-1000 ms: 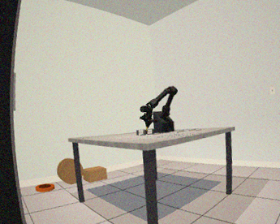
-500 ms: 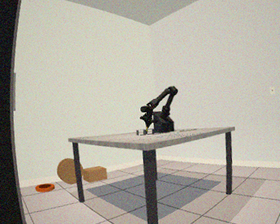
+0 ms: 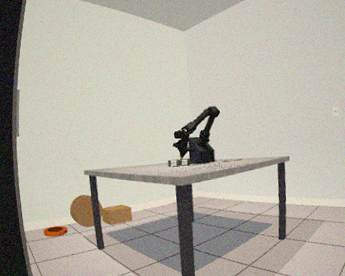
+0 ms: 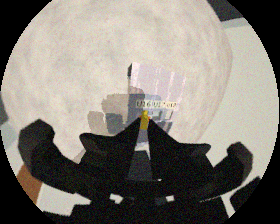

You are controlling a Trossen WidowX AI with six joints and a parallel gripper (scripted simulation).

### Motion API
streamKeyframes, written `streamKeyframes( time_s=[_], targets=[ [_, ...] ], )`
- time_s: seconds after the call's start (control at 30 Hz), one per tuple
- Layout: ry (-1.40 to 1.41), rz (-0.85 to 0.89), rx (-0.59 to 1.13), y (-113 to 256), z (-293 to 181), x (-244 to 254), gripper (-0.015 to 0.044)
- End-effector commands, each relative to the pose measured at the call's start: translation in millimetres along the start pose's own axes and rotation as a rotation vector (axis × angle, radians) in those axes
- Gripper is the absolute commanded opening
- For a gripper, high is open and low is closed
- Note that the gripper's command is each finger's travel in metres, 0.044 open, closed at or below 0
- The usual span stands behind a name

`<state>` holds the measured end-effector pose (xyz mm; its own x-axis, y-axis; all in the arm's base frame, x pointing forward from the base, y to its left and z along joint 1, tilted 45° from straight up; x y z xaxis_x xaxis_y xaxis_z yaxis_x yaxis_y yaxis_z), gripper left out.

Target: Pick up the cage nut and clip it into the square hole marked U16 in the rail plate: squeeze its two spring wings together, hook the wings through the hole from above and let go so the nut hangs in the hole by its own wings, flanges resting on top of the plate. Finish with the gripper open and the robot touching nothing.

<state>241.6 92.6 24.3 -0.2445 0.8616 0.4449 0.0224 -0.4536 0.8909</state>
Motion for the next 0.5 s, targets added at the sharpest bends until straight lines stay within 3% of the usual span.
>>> streamKeyframes(
  time_s=[0.0,0.47],
  targets=[
    [-0.002,-0.009,-0.001,-0.3,-0.1,0.5,0.0032],
    [-0.003,-0.034,-0.003,-0.5,-0.4,3.3,0.0032]
  ],
)
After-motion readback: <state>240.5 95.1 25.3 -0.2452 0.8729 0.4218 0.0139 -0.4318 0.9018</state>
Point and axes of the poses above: the point midway between the two fingers, 35 mm back from their tips, its own y axis back along the fingers, its own x axis across the jaws, z = x × y, the point moved 5 cm from there along y, back along the fingers, and after that the axes turned 6 degrees about -y, right-handed, at the moved point
